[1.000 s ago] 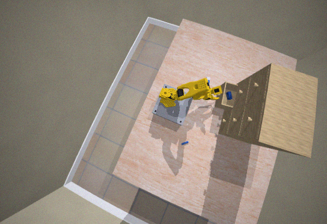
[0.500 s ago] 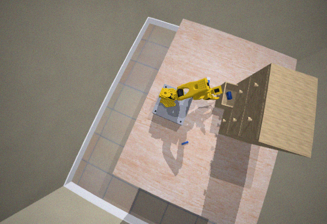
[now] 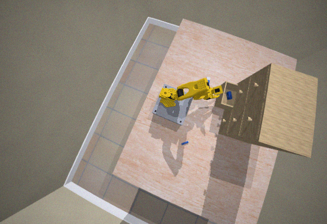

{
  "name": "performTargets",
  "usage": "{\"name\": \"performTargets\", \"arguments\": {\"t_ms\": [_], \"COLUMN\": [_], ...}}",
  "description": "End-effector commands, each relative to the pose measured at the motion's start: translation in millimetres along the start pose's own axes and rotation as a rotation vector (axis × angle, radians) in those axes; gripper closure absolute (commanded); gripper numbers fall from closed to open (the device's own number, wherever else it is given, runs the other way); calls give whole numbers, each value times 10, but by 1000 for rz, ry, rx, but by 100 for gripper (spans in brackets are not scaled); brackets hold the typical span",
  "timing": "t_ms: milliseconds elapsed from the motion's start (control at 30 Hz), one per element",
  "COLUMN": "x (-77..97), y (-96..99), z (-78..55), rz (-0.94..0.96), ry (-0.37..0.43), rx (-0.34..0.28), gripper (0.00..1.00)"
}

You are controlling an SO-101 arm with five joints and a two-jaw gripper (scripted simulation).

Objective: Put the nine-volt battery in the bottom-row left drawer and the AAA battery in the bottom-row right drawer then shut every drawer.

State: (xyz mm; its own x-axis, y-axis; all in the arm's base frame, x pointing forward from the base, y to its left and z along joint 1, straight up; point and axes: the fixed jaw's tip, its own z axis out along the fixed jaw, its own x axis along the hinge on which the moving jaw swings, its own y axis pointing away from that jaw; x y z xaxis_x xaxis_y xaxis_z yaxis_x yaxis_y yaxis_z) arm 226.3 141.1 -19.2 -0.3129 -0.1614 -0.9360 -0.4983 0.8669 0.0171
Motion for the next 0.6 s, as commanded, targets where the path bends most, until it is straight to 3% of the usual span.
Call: {"name": "performTargets", "arguments": {"t_ms": [0,567], "x": [-36,-36], "y": [15,15], "z": [4,4], "rz": [-8,-8], "ry": [-10,-10], "rx": [-5,-5], "gripper": [91,100]}}
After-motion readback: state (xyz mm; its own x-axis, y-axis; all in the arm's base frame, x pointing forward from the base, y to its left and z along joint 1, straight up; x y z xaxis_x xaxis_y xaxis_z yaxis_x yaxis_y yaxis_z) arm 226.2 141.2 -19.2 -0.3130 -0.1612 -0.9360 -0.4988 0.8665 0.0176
